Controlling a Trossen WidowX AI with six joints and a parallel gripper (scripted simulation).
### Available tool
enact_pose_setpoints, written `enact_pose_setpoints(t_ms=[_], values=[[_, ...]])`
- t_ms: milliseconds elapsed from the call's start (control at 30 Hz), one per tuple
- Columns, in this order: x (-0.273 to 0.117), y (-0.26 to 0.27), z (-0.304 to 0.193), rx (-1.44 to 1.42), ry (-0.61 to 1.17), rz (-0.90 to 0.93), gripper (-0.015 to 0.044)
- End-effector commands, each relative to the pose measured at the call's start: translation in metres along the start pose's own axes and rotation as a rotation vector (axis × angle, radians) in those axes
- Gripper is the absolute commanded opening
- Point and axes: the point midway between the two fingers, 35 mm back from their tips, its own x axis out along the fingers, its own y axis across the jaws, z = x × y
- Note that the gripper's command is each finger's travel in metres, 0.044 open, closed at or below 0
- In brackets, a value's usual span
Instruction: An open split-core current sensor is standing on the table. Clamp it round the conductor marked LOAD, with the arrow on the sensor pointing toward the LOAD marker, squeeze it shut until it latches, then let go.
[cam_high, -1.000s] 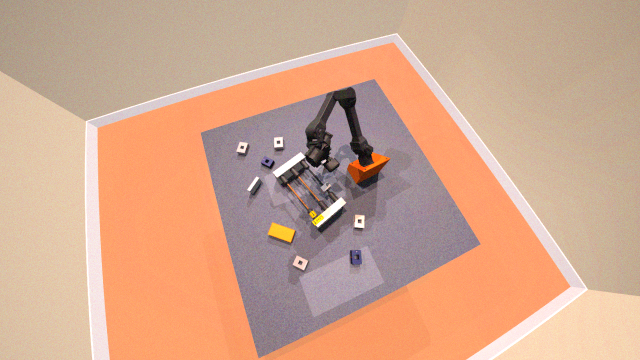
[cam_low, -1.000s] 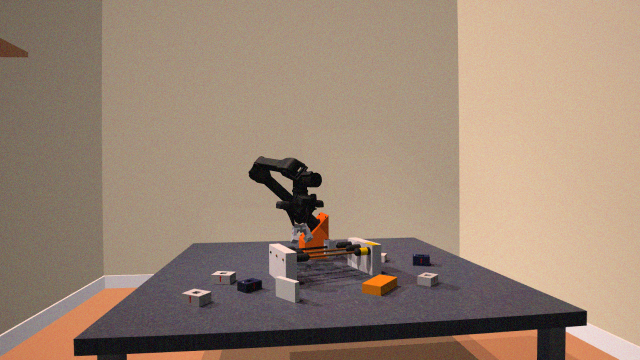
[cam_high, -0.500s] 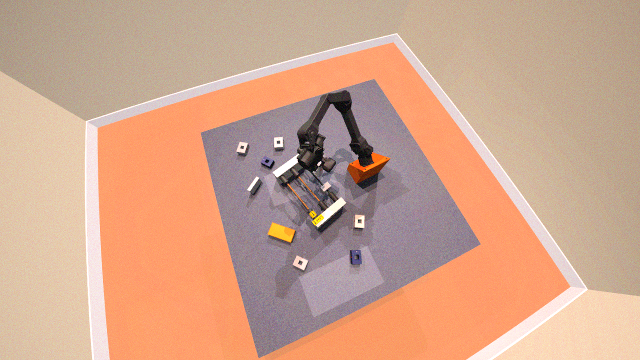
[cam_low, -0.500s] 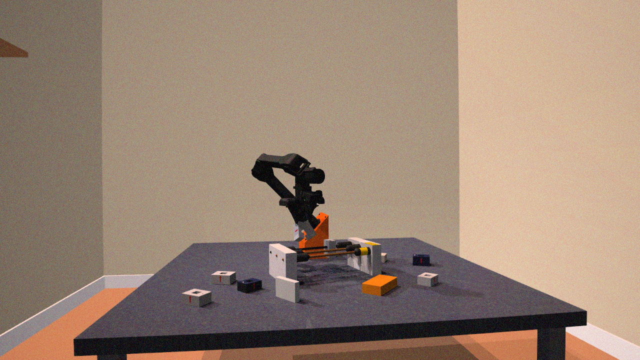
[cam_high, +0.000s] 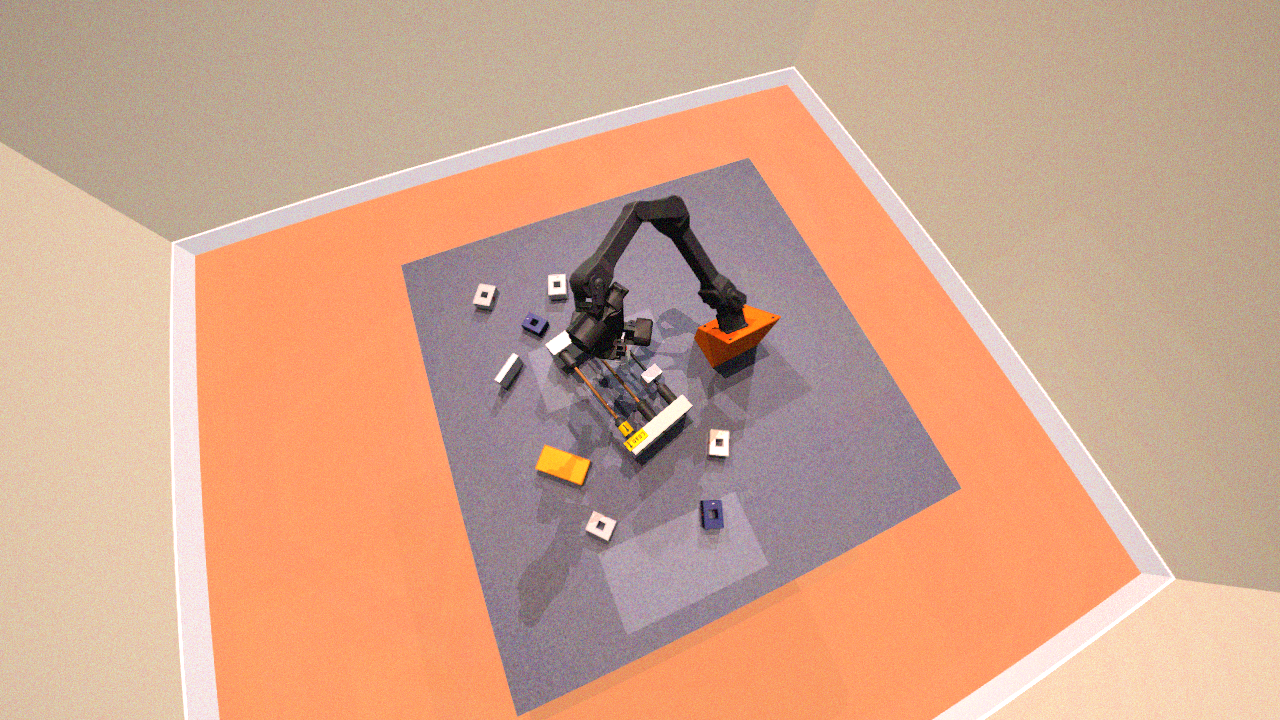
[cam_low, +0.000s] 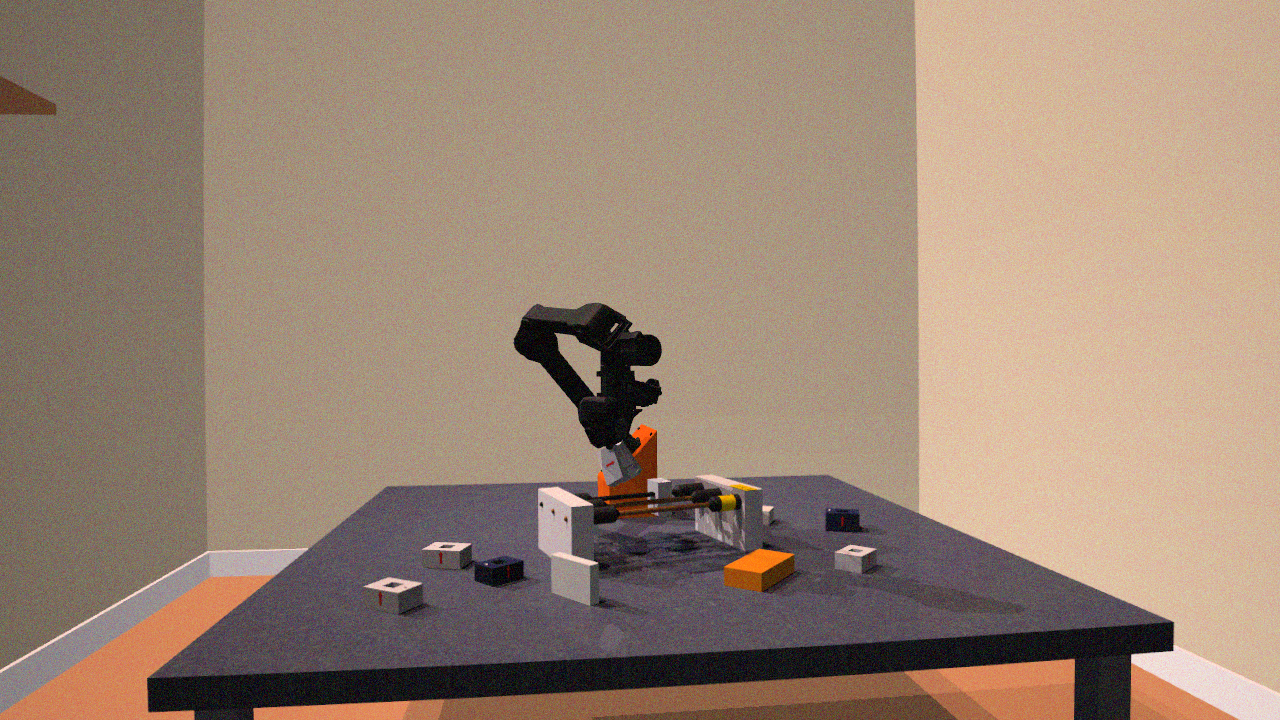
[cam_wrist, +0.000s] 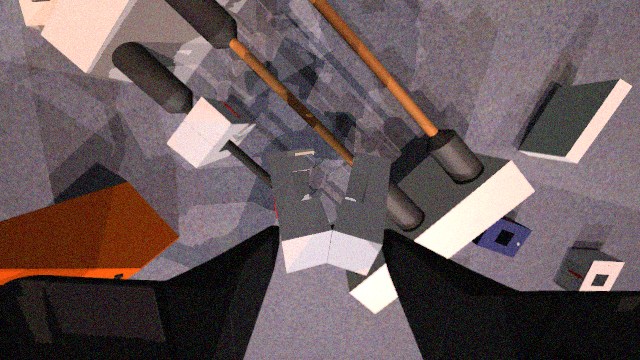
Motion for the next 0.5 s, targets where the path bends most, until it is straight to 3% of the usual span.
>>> enact_pose_setpoints(t_ms=[0,467], values=[[-0.001,-0.012,0.011,-0.116,-0.003,-0.007,0.0],[0.008,-0.045,0.053,-0.544,-0.002,-0.009,0.0]])
